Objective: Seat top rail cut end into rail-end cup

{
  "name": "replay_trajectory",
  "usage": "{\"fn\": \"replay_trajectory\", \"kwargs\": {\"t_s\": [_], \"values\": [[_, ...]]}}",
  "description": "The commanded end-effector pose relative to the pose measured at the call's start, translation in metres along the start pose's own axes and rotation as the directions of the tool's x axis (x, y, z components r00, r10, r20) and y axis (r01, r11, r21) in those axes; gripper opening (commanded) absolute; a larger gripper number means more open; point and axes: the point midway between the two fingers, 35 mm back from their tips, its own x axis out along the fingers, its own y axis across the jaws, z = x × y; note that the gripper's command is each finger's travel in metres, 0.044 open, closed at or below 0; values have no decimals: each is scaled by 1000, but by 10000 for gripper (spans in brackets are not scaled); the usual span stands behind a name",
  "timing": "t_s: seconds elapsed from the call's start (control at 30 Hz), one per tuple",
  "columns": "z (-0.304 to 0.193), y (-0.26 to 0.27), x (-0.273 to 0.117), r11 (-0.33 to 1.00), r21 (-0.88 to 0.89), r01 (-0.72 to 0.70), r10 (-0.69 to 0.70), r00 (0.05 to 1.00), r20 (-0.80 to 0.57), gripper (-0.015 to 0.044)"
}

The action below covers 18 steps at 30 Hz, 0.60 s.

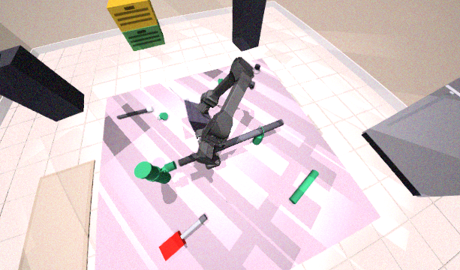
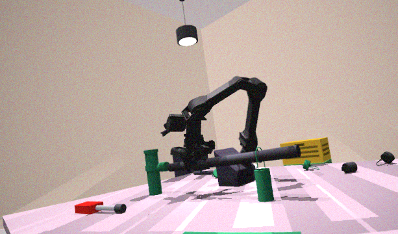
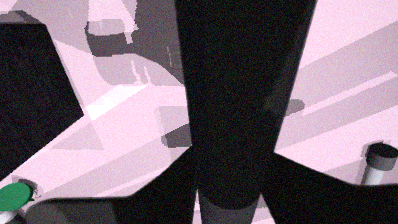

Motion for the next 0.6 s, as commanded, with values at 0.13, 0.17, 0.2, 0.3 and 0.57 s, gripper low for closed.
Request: {"fn": "replay_trajectory", "kwargs": {"t_s": [0.13,0.17,0.2,0.3,0.57], "values": [[-2,-1,-2,1000,0,2,-2,1000,-1,0],[-3,-1,-2,1000,0,2,-2,1000,-1,0],[-3,-1,-3,1000,0,2,-2,1000,-1,0],[-4,-1,-3,1000,0,2,-2,1000,-1,0],[-6,-2,-5,1000,0,2,-2,1000,-1,0]]}}
